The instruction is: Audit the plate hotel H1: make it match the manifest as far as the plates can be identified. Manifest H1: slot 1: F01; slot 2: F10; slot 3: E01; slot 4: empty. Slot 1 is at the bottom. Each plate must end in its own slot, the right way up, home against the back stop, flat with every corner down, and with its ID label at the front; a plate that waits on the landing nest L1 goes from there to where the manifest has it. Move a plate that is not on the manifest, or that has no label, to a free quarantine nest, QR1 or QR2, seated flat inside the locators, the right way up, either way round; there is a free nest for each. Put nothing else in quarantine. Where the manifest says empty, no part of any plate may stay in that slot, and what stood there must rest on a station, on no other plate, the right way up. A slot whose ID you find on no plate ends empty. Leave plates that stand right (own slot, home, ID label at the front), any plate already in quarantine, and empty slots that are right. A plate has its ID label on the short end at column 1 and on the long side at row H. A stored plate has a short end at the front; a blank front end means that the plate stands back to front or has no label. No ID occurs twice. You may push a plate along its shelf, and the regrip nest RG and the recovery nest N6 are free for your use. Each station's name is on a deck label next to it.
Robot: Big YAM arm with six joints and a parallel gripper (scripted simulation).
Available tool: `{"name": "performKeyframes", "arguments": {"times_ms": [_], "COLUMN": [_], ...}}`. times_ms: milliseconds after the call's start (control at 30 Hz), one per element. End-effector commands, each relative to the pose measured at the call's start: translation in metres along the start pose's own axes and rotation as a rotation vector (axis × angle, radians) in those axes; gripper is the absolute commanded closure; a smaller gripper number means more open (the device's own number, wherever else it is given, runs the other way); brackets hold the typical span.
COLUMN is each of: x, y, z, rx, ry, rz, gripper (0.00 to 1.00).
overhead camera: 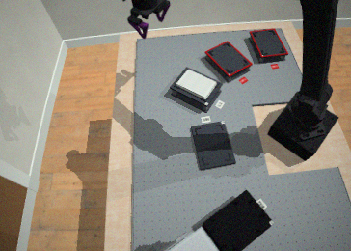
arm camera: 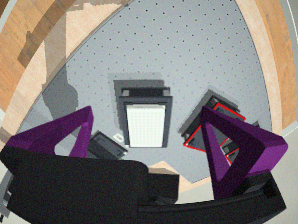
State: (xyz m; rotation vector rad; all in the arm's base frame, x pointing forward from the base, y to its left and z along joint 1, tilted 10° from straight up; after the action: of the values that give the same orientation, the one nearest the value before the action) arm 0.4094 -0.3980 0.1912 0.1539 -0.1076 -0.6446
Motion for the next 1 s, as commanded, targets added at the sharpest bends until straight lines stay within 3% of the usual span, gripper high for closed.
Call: {"name": "performKeyframes", "arguments": {"times_ms": [0,133,167,200,300,400,767,833,867,967], "x": [0.028,0.036,0.035,0.024,0.024,0.024,0.024,0.024,0.025,0.024], "y": [0.009,0.008,0.007,0.006,0.007,0.006,0.006,0.006,0.011,0.006], "z": [0.022,0.018,0.007,-0.011,-0.007,-0.024,-0.061,-0.061,-0.039,-0.075], "rx": [-0.010,-0.010,-0.010,-0.005,-0.007,-0.005,-0.004,-0.004,-0.010,-0.004], "ry": [-0.046,-0.046,-0.048,-0.011,-0.024,-0.011,-0.011,-0.011,-0.056,-0.011], "rz": [0.014,0.012,0.013,0.006,0.008,0.006,0.006,0.006,0.014,0.006], "gripper": [0.00,0.00,0.00,0.00,0.00,0.00,0.00,0.00,0.00,0.00]}}
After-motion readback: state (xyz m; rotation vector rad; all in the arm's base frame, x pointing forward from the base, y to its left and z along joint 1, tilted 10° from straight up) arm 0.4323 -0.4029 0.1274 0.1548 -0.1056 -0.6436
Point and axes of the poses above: the point where the finger pads meet when closed, its own z axis back along the fingers, its own y axis across the jaws, x = y × z, the point moved 2 cm from there along z, back along the fingers, and after that the axes turned 7 degrees about z, right-handed, at the moved point
